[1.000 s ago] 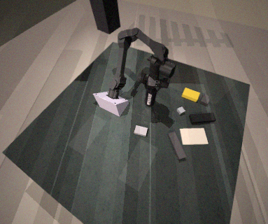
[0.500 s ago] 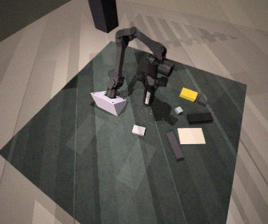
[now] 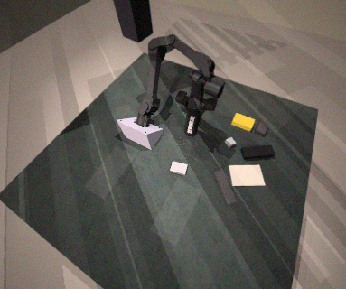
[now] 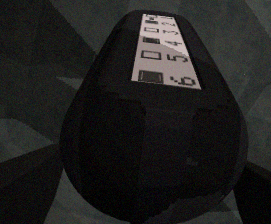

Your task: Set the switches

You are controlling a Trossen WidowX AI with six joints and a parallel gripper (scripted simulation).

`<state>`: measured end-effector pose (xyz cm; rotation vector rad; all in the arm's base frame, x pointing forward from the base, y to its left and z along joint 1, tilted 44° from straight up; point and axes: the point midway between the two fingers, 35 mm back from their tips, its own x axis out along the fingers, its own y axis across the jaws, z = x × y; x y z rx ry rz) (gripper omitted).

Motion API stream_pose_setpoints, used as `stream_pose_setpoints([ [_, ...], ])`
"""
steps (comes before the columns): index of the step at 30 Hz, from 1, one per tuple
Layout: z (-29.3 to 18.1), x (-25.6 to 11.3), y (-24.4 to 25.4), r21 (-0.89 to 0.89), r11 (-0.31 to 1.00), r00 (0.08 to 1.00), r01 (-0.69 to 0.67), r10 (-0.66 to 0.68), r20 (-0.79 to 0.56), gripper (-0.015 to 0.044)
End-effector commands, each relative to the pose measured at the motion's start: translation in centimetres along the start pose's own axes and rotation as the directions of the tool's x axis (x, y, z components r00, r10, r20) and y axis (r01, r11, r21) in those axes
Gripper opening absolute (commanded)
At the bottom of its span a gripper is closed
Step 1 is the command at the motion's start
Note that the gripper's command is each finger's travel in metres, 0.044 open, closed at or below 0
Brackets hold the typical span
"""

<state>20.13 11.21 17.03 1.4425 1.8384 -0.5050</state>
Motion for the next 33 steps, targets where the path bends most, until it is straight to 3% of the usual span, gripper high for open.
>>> stream_pose_setpoints([
  [1,-0.5,0.3,-0.1,0.000,1.000,1.000,0.009,-0.009,-0.018,0.0338],
  [33,-2.9,1.2,-0.1,0.000,1.000,0.999,0.008,-0.008,-0.034,0.0338],
])
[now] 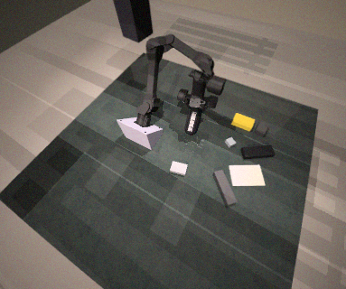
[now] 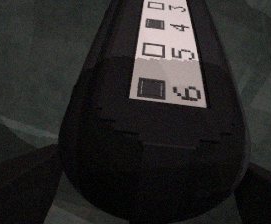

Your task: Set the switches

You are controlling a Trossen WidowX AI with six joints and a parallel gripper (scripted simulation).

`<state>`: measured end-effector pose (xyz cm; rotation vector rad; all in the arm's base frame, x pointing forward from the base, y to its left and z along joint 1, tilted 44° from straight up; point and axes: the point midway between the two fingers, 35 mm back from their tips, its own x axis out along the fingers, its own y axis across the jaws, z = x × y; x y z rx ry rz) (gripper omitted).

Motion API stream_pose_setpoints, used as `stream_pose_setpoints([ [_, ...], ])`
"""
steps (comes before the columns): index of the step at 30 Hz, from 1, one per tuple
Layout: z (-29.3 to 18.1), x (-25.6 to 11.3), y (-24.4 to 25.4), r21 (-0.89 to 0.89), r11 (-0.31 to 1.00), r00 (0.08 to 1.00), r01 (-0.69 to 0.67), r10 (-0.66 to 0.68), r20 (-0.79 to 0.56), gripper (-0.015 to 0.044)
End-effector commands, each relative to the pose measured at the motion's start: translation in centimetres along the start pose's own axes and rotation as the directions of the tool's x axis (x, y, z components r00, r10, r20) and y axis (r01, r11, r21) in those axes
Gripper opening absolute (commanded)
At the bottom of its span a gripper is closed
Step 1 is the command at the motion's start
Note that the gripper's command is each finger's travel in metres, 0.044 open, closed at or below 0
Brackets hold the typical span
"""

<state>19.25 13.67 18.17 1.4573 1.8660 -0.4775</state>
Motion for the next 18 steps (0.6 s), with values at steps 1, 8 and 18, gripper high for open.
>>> stream_pose_setpoints([
  [1,-0.2,0.4,-0.1,0.004,1.000,1.000,0.008,-0.008,0.001,0.0338],
  [8,-0.7,0.6,-0.1,0.004,1.000,1.000,0.008,-0.008,0.001,0.0338],
  [18,-1.4,1.1,-0.1,0.004,1.000,1.000,0.008,-0.008,0.000,0.0338],
])
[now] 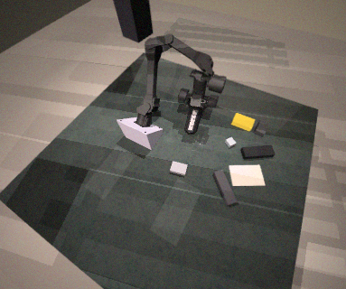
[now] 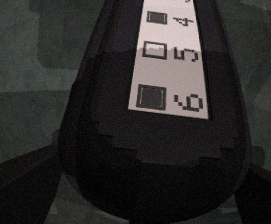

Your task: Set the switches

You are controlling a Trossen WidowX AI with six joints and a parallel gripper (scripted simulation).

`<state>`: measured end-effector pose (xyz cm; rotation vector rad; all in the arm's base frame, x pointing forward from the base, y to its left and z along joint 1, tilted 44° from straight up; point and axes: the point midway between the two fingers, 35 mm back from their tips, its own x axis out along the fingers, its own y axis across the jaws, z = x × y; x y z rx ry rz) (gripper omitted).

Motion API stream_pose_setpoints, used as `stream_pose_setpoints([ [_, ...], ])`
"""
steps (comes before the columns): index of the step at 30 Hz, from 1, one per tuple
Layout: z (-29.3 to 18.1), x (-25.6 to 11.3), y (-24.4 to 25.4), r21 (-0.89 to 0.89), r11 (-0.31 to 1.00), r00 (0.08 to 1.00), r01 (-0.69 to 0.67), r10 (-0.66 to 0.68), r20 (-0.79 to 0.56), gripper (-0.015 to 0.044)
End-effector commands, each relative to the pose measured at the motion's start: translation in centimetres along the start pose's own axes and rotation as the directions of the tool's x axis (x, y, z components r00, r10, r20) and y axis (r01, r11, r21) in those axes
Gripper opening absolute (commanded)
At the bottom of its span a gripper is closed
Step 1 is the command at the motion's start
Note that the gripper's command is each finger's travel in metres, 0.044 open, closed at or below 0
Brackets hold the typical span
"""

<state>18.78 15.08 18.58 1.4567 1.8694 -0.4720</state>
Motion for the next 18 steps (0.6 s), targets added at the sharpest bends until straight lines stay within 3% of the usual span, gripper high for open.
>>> stream_pose_setpoints([
  [1,-0.1,0.4,-0.1,0.007,1.000,1.000,0.007,-0.007,0.004,0.0338],
  [18,-1.2,1.2,-0.1,0.007,1.000,1.000,0.006,-0.006,0.003,0.0338],
])
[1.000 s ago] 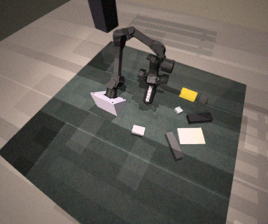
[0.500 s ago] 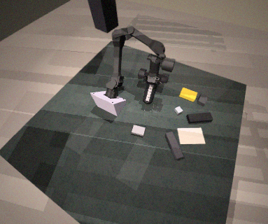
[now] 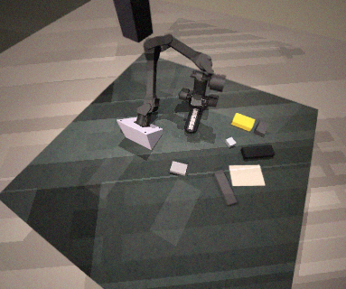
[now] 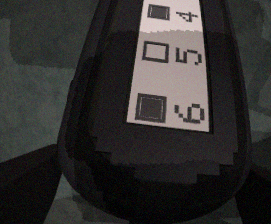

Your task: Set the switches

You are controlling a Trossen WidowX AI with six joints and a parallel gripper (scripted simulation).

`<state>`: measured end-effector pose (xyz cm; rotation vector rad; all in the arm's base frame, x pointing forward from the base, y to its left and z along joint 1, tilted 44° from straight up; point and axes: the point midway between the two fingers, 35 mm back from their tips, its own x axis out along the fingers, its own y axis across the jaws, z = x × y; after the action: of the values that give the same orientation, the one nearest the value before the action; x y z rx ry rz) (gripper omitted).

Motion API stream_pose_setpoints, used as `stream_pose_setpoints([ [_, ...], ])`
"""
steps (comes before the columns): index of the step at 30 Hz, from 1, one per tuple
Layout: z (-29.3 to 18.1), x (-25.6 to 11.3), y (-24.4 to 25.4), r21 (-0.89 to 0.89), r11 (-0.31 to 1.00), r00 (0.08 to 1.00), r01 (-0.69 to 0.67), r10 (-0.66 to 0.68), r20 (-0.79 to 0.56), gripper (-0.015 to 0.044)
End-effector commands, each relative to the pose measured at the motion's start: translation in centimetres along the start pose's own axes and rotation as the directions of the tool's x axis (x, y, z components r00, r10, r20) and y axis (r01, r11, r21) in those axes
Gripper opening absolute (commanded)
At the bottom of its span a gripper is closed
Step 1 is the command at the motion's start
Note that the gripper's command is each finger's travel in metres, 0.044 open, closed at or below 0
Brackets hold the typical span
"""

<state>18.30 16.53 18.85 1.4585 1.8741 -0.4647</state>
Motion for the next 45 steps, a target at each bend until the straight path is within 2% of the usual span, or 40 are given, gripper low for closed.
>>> stream_pose_setpoints([
  [1,0.0,0.4,-0.2,0.010,1.000,1.000,0.007,-0.007,0.009,0.0338],
  [45,-2.3,3.0,-0.2,0.009,1.000,1.000,0.005,-0.005,0.006,0.0338],
])
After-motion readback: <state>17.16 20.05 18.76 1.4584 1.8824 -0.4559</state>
